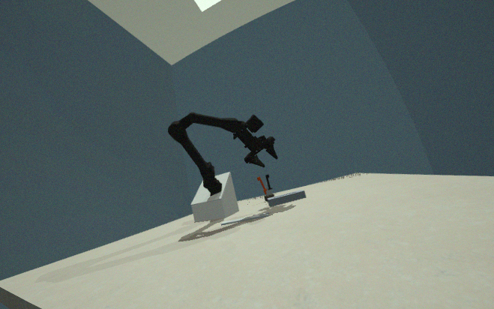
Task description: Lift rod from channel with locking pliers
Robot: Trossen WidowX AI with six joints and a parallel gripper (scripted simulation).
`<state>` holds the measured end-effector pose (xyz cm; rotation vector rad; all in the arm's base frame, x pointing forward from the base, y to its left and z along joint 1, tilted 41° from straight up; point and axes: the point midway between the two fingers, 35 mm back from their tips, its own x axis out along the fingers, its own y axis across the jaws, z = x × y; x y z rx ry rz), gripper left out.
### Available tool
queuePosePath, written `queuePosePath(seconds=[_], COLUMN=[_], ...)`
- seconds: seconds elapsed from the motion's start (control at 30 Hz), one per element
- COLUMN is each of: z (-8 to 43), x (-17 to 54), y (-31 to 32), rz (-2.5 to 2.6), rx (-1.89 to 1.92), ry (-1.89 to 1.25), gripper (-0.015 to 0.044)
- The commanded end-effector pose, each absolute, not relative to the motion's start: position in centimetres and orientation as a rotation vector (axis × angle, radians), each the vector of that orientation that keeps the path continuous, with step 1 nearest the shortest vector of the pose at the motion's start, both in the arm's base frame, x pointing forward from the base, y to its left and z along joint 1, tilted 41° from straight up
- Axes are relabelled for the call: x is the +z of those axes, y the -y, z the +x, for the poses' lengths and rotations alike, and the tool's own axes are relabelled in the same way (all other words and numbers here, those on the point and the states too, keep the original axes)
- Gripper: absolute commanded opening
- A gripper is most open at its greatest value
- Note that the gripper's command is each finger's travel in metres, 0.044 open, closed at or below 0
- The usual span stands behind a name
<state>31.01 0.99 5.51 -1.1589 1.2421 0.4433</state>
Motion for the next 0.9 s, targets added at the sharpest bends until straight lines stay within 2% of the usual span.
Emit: queuePosePath(seconds=[0.0, 0.1, 0.67, 0.87], z=[25.3, 24.6, 24.6, 25.7], x=[0.5, 0.2, 0.2, -1.6], y=[0.3, 0.5, 0.5, -1.5], rz=[-1.739, -1.805, -1.805, -1.804], rx=[1.112, 1.23, 1.23, 1.23], ry=[-1.705, -1.756, -1.756, -1.753], gripper=[0.044, 0.044, 0.044, 0.044])
